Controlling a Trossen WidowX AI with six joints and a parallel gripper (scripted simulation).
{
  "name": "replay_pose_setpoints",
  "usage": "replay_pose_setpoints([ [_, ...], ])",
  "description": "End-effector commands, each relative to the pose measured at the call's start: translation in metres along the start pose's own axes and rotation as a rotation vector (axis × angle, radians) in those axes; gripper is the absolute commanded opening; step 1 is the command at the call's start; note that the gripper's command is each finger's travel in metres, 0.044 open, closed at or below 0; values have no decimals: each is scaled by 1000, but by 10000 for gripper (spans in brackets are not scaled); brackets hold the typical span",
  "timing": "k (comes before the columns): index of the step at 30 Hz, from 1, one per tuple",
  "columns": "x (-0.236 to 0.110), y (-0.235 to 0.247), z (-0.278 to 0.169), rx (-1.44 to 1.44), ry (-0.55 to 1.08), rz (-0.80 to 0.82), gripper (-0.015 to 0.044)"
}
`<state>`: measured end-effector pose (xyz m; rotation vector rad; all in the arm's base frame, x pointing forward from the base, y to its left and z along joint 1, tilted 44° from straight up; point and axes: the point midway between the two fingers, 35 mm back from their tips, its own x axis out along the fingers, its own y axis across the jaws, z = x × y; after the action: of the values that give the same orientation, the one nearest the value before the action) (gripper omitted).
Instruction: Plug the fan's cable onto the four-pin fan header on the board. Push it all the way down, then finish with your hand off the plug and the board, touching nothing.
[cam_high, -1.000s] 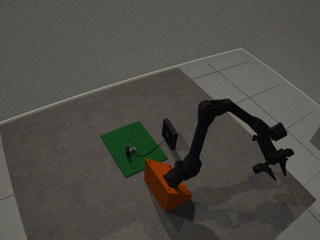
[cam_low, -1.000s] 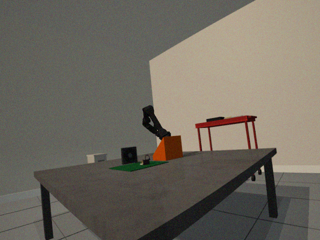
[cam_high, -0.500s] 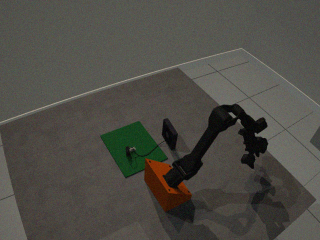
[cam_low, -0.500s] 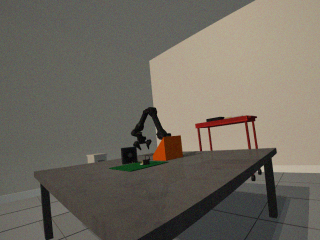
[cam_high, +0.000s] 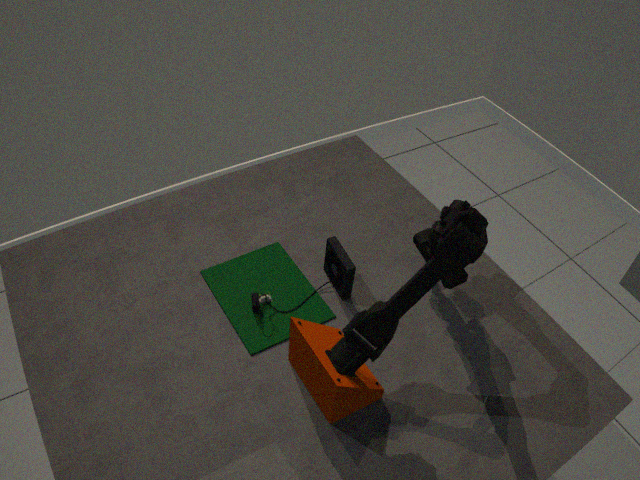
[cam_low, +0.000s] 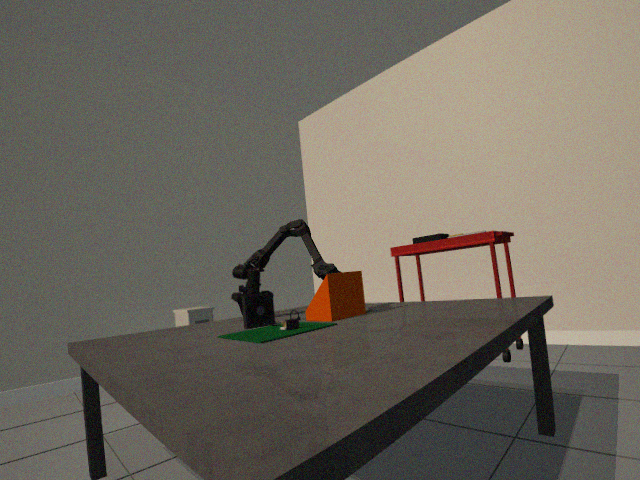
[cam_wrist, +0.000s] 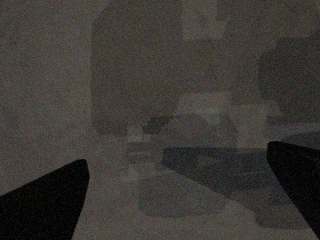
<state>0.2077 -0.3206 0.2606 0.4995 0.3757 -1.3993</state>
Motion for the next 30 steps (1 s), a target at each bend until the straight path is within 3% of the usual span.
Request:
replay_pose_setpoints([
  [1,-15,63,-37,-283,41,147,440],
  [12,-81,177,-156,-1014,43,466,440],
  [15,-97,191,-182,-1032,61,520,440],
  [23,-116,193,-249,-1567,1,545,440],
  [30,-146,175,-333,-2436,-191,526,440],
])
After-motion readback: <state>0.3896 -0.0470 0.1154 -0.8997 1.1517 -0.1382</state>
